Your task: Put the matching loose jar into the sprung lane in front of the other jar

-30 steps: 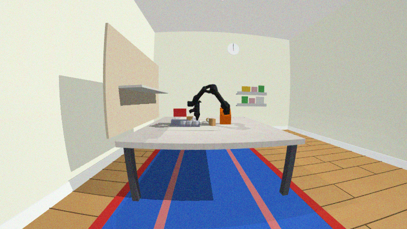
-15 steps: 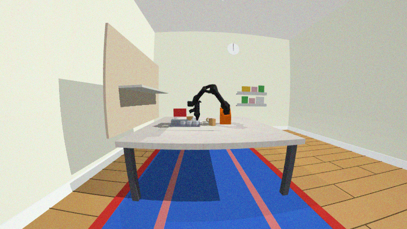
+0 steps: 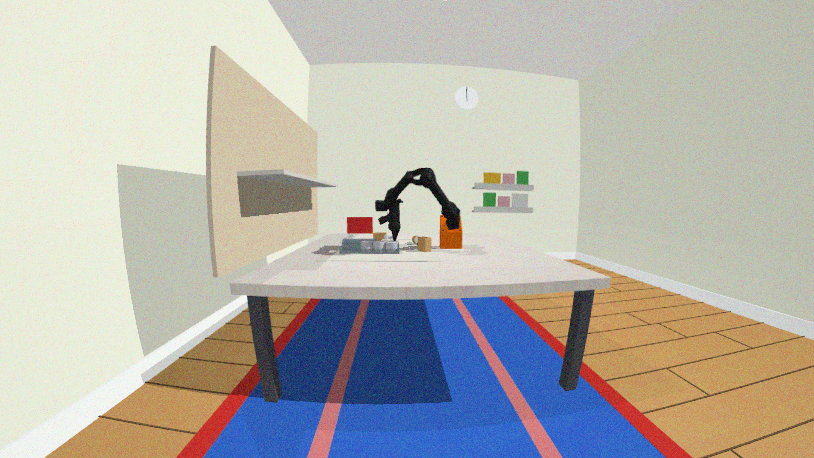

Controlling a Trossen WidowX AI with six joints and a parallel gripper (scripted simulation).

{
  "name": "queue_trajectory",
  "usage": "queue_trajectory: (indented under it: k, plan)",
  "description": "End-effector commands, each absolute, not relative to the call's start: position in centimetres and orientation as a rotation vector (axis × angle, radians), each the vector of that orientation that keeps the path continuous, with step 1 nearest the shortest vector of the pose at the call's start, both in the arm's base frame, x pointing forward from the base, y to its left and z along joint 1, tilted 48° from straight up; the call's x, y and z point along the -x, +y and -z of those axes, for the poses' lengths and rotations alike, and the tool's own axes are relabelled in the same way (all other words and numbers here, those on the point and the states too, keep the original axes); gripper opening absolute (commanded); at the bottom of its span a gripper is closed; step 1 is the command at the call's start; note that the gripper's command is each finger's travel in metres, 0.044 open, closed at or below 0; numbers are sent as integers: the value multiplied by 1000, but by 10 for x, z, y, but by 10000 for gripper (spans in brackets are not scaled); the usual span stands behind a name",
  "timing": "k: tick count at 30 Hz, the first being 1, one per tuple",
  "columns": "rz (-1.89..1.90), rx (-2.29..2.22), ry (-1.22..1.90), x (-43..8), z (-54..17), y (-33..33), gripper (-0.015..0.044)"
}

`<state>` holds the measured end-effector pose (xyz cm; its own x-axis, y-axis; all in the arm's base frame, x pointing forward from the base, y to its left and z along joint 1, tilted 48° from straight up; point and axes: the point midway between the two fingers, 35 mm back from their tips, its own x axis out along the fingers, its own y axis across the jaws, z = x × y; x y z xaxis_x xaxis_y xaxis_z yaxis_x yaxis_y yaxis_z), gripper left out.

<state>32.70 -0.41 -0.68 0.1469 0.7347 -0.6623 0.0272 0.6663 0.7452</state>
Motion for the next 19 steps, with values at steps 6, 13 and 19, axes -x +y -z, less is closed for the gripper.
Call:
queue_trajectory:
  k: [6,13,19]
  plan:
    - [-573,-701,1336,-327,0,-11,303]
    - [-572,-701,1337,-307,2,-10,303]
    - [-572,-701,1338,-286,4,-8,303]
